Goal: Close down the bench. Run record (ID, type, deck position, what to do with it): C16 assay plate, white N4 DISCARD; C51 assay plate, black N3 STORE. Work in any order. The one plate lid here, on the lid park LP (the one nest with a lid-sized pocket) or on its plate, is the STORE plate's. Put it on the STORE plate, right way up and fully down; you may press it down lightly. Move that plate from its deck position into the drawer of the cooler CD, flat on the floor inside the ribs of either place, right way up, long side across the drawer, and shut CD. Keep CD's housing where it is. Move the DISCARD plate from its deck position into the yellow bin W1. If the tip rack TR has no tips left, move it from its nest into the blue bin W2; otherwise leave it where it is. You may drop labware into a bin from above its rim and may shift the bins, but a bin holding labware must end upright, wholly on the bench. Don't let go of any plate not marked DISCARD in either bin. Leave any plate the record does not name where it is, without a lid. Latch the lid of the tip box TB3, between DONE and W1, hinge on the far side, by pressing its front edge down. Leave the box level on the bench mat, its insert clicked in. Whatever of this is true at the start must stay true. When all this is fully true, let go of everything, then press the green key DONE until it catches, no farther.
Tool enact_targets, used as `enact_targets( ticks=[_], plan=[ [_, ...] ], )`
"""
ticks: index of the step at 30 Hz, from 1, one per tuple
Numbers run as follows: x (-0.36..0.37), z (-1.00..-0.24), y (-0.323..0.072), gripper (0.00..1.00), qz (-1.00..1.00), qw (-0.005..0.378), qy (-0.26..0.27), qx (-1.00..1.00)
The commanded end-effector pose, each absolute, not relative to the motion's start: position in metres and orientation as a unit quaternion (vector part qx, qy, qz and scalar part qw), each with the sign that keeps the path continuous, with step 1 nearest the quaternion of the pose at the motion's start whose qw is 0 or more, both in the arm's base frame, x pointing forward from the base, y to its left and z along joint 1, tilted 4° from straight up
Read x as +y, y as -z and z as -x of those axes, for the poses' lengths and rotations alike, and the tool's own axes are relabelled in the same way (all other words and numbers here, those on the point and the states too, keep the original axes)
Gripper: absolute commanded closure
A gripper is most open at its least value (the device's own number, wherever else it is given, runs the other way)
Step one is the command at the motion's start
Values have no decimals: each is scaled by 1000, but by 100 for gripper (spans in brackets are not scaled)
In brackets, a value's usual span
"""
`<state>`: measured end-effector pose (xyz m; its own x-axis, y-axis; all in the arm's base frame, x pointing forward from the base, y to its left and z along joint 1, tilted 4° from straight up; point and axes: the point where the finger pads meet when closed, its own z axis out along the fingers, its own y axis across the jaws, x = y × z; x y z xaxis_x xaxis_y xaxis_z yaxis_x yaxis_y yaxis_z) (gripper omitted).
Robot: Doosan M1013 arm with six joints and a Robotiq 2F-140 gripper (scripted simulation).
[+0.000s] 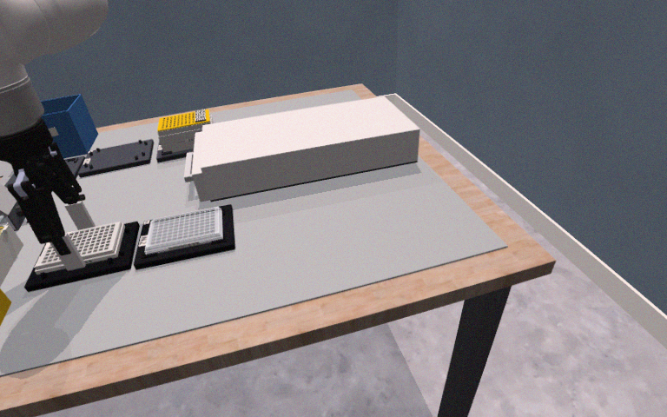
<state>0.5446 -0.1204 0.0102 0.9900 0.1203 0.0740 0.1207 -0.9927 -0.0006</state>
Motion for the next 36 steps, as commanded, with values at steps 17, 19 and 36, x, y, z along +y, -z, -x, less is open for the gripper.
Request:
enact_targets(
  ticks=[17,19,36],
  plan=[
    [-120,-544,-22,100,997,3,37,-60],
    [-121,-544,-25,100,997,3,37,-60],
    [-121,-542,-45,100,997,3,37,-60]
  ],
)
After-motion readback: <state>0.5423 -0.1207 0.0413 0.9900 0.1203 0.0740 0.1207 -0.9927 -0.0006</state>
